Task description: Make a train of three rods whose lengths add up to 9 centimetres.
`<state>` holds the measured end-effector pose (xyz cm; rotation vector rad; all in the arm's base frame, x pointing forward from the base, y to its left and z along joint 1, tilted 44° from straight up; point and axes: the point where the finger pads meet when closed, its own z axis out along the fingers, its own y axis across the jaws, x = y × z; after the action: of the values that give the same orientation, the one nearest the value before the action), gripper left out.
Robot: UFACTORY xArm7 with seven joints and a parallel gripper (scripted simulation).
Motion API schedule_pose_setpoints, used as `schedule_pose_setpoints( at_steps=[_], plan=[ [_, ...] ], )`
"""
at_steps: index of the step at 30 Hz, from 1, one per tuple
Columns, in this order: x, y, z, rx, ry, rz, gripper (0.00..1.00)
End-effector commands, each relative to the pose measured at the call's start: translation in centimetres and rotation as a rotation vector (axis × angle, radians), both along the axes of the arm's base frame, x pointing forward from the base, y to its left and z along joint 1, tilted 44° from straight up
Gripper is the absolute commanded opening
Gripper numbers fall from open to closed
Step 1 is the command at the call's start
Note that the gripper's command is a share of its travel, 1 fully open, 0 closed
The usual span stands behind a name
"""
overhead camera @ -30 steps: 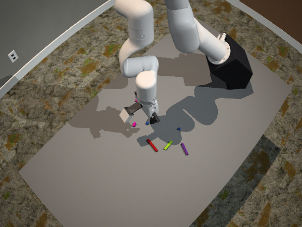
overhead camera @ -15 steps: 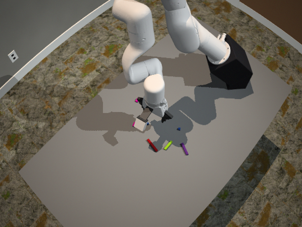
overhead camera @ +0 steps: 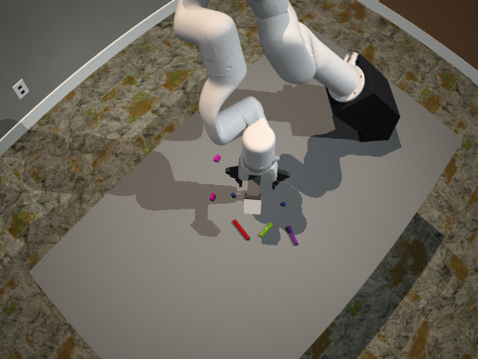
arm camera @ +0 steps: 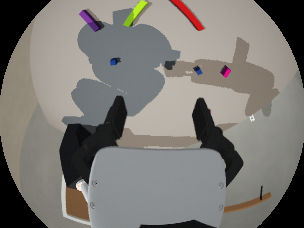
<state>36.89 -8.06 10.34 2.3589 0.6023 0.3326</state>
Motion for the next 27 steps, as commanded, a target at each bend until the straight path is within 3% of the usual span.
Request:
schedule_pose_setpoints(
  at_steps=[1,4,5,27],
  plan=[
    [-0.2,0.7,-0.9,-0.068,0.099,0.117,1.00],
    [-0.2,0.8,-1.0,-0.081,0.117,0.141,1.00],
    [-0.3,1.2,-1.5,-0.119,0.169,0.210,1.00],
    [-0.9,4.2,-4.6,-0.393,0.516,0.725,1.00]
  ],
)
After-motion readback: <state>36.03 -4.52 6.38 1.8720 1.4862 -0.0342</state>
